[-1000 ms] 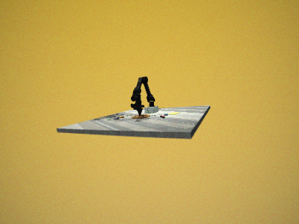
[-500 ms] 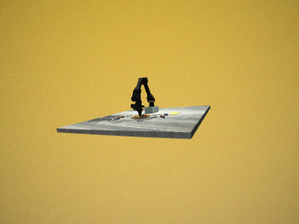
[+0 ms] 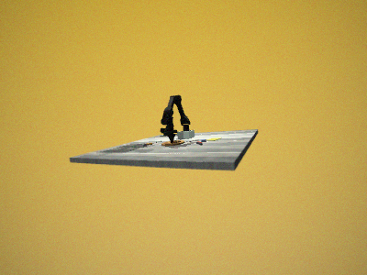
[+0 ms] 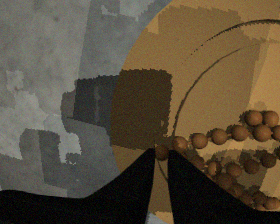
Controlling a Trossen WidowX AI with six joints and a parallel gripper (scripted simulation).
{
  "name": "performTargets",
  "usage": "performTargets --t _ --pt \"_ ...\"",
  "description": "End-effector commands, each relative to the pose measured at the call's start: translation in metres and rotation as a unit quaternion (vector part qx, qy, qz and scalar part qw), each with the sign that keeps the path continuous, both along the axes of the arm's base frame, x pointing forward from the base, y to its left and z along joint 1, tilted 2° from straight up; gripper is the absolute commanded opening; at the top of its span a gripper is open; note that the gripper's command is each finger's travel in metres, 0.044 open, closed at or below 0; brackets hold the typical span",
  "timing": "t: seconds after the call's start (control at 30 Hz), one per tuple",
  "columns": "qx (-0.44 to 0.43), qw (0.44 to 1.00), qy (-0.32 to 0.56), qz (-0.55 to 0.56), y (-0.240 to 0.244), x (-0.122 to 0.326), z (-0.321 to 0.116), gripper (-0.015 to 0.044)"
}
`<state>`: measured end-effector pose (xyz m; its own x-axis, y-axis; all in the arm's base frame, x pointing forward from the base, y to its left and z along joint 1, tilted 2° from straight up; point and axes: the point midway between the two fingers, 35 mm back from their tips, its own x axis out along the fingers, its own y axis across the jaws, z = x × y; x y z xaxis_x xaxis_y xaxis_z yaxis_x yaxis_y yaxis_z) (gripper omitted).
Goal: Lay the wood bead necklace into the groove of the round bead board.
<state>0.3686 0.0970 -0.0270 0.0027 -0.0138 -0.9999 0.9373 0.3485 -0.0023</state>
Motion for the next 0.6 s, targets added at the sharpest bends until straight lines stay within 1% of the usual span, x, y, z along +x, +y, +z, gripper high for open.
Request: performTargets --t 0.0,0.5,0.53,0.57 --pt "0.0 1.0 0.0 0.0 0.0 0.0 0.0 0.0026" --pt "0.0 1.0 0.003 -0.002 -0.0002 -0.0015 0.0057 0.042" --pt "0.0 1.0 0.001 0.0 0.0 -0.0006 0.0021 0.044" --pt "0.0 1.0 0.001 -0.001 0.0 -0.0006 0.0032 0.044"
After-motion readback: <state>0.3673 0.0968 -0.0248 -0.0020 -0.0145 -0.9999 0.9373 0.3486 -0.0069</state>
